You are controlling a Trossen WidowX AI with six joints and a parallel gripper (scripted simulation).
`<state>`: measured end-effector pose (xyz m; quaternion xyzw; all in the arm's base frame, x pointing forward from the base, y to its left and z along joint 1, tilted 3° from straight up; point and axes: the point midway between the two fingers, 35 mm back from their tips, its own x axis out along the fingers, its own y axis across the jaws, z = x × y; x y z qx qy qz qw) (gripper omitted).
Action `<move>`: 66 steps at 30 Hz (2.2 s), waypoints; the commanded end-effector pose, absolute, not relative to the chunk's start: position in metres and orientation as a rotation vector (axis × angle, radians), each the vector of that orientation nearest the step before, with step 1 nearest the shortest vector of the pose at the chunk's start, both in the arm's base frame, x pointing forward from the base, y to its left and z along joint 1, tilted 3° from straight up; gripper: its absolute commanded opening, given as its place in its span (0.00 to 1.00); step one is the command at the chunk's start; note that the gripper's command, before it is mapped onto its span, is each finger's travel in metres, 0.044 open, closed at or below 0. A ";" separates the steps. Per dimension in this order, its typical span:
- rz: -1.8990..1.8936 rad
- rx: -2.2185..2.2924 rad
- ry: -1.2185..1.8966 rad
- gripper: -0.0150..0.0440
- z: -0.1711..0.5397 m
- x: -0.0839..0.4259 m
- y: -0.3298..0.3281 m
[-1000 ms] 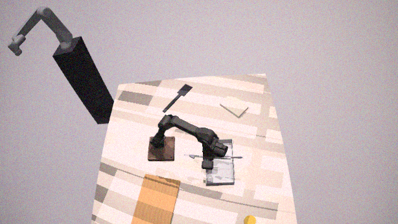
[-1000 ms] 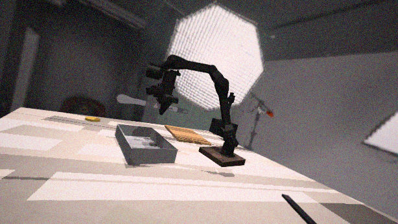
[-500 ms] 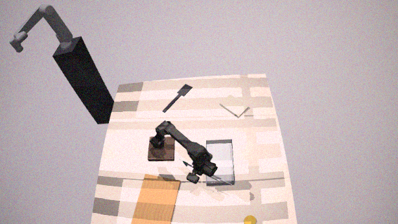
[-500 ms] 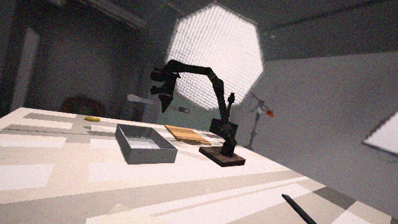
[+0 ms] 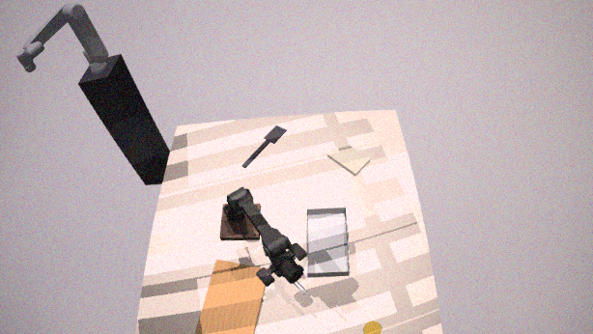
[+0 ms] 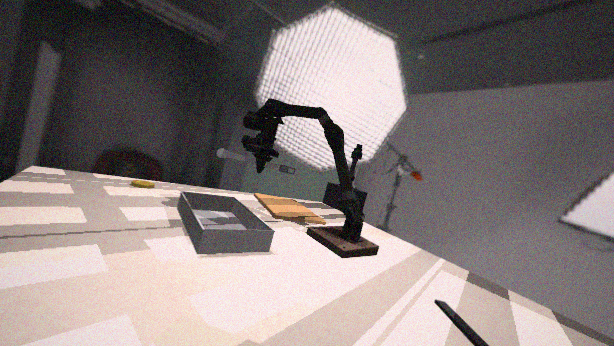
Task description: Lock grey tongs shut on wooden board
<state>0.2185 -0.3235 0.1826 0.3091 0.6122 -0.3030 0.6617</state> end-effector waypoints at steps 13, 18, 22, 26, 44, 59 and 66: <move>-0.938 0.962 1.276 0.00 0.181 0.157 -0.363; -1.049 1.076 1.220 0.00 0.180 0.126 -0.377; -1.137 1.166 1.171 0.00 0.178 0.100 -0.386; -1.223 1.256 1.117 0.00 0.177 0.074 -0.394; -1.505 1.551 0.897 0.00 0.172 -0.019 -0.405; -1.588 1.373 0.850 0.00 0.164 -0.017 -0.419; -1.638 1.257 0.811 0.00 0.161 -0.015 -0.426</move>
